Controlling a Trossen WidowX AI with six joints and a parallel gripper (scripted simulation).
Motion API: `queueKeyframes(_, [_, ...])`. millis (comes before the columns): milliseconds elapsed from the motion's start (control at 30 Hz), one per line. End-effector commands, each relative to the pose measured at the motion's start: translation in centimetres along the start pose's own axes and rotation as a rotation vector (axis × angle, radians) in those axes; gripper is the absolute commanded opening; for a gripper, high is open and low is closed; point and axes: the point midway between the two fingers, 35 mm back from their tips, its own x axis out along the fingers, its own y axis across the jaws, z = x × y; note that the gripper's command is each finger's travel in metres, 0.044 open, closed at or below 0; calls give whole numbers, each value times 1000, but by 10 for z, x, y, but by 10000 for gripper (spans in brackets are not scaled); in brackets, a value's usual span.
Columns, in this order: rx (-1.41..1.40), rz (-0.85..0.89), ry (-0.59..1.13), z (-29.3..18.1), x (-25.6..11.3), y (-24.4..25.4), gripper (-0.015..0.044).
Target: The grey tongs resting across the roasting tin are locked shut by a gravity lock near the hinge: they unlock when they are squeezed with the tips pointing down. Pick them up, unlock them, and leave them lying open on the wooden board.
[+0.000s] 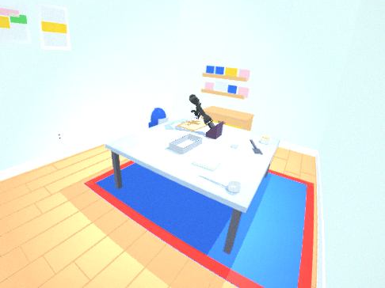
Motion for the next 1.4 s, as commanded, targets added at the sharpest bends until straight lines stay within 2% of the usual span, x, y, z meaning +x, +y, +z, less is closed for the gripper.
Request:
queueKeyframes(0, [7,0,-4,-1,7,-1,-150])
queueKeyframes(533, [9,6,-4,-5,22,-1,-150])
queueKeyframes(1267, [3,8,0,-4,21,0,428])
queueKeyframes(1367, [3,8,0,-4,21,0,440])
